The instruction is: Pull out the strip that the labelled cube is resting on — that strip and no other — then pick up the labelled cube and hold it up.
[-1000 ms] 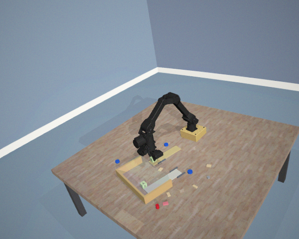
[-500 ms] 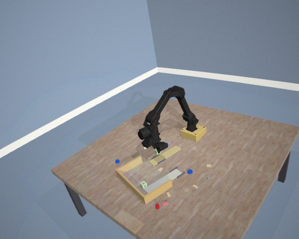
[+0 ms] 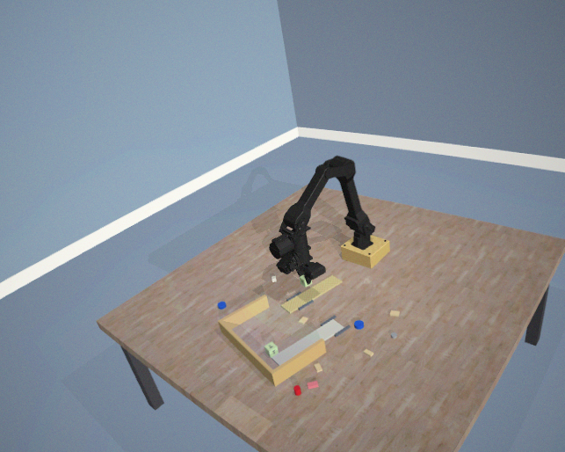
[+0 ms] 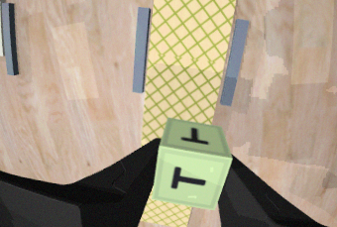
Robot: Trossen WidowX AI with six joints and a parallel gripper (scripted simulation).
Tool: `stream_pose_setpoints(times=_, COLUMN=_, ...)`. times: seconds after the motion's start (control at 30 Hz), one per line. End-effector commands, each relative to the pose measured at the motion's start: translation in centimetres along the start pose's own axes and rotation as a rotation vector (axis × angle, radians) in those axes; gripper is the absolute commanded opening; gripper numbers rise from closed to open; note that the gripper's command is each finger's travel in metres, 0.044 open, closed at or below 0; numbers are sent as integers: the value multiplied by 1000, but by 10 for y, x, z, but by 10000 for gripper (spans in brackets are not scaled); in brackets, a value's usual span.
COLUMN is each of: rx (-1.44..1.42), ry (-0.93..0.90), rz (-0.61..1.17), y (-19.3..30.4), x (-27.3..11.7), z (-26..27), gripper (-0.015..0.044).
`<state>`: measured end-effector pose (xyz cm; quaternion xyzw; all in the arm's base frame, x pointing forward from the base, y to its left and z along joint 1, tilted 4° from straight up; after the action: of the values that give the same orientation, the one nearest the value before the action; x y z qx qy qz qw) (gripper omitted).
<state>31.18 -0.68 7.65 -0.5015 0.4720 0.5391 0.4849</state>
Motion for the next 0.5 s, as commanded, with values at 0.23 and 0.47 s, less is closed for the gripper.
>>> stream_pose_setpoints(times=0.23, rx=-4, ry=2, rz=-2, y=4, x=-35, z=0, gripper=0)
stream_pose_setpoints(times=0.47, rx=-4, ry=2, rz=-2, y=4, x=-35, z=0, gripper=0)
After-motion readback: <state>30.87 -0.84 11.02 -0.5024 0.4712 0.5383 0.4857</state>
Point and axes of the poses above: the point midway between the two fingers, 35 mm back from their tips, its own x axis out along the fingers, its own z axis across the jaws, y = z × x, the point moved 5 cm from there along -x, back along the fingers, and after that the axes turned 12 degrees about -x, right-handed, at the moved point
